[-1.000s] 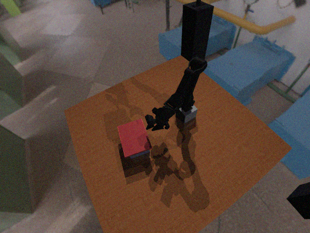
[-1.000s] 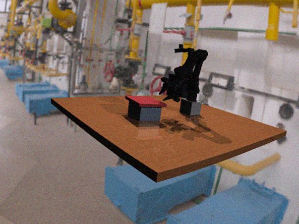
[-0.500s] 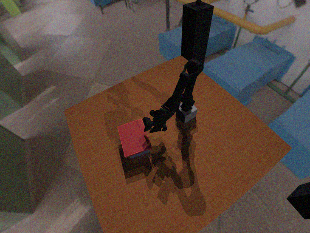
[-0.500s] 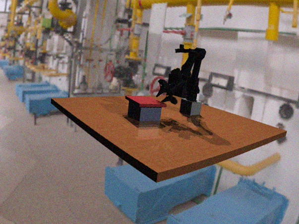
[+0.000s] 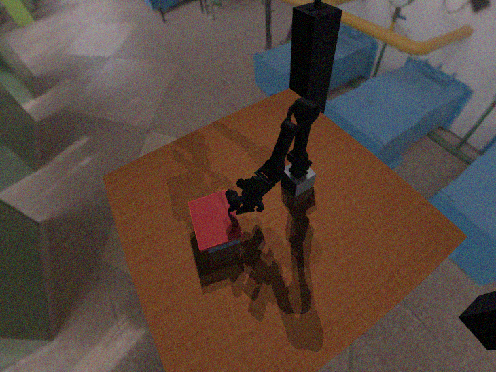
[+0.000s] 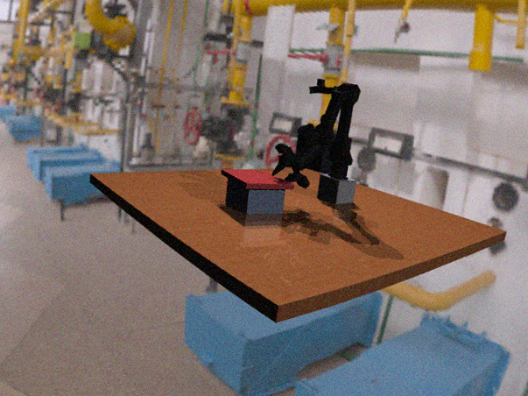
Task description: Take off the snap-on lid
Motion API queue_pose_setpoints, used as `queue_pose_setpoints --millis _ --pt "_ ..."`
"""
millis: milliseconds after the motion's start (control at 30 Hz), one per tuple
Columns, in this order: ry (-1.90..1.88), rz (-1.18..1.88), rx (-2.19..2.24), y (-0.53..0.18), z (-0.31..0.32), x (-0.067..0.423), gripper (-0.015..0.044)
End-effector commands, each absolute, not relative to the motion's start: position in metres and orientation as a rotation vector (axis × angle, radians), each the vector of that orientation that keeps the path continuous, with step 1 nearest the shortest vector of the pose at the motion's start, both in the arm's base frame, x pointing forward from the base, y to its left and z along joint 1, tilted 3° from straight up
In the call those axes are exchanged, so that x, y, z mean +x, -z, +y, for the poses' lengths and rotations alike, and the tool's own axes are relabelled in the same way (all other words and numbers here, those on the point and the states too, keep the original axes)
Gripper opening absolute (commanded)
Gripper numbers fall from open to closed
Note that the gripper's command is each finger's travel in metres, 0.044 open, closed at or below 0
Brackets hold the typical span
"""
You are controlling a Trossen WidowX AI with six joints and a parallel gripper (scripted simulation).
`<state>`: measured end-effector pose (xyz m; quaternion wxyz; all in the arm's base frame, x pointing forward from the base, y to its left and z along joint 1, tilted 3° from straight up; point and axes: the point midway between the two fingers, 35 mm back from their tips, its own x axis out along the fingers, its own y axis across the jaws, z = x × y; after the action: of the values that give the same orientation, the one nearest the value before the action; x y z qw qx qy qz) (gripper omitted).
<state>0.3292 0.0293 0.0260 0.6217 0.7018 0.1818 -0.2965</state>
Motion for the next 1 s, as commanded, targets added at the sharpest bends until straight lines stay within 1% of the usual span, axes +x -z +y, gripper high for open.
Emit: queue_pose_setpoints --millis 0,400,533,967 --pt "0.671 0.417 1.614 -0.0269 0.0299 0.3317 0.0182" --pt "0.671 0.417 1.614 -0.0269 0.0299 0.3317 0.0102" --pt "0.671 0.417 1.614 -0.0269 0.0299 0.3317 0.0" --pt "0.675 0.413 1.615 -0.0297 0.0291 0.3315 0.0"
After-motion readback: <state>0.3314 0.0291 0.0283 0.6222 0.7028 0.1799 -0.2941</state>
